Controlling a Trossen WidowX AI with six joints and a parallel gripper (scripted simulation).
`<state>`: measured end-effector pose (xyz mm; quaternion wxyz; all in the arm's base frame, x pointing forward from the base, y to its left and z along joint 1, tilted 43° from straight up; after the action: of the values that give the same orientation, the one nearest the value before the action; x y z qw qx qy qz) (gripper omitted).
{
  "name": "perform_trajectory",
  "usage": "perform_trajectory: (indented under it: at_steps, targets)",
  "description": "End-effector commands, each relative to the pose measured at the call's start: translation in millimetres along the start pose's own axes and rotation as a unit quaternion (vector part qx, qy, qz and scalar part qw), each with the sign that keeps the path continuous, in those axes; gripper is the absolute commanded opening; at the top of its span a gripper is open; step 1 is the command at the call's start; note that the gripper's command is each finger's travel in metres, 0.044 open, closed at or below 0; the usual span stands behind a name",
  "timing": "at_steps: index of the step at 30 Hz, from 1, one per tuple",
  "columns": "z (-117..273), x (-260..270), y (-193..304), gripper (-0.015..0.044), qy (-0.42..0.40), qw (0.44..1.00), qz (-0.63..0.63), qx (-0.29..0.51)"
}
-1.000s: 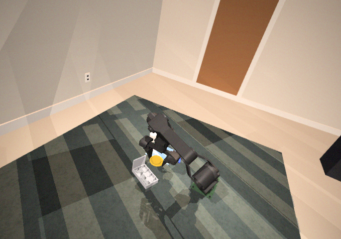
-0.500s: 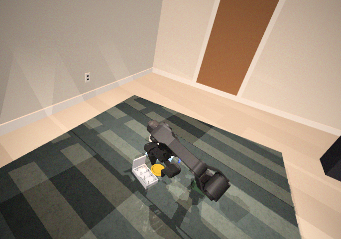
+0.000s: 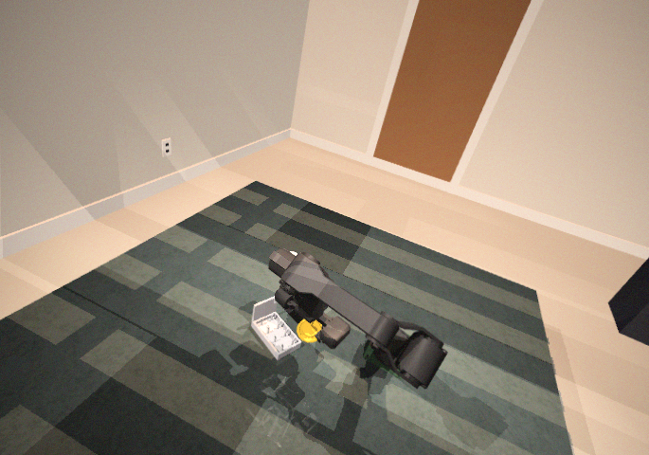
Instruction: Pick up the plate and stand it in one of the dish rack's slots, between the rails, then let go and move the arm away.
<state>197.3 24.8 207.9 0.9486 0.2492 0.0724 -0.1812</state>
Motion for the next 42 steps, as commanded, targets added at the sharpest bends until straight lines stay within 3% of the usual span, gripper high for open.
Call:
perform_trajectory:
  at_steps: [1,20,42]
  targets:
    - [-10,-3,-3,0.0000,-0.009,0.999,0.026,-0.044]
    - [-44,-9,-8,0.0000,-0.092,0.955,0.167,-0.226]
    - [-65,-15,-2,0.0000,-0.240,0.847,0.309,-0.359]
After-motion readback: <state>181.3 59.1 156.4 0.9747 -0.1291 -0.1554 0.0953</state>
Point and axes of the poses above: the point midway between the two fingers, 35 mm back from their tips, its own z axis back along the fingers, its own x axis across the jaws, y = z × x, the point moved 5 cm from there along z, back along the fingers, and after that the axes turned 10 degrees about -z, right-handed, at the moved point
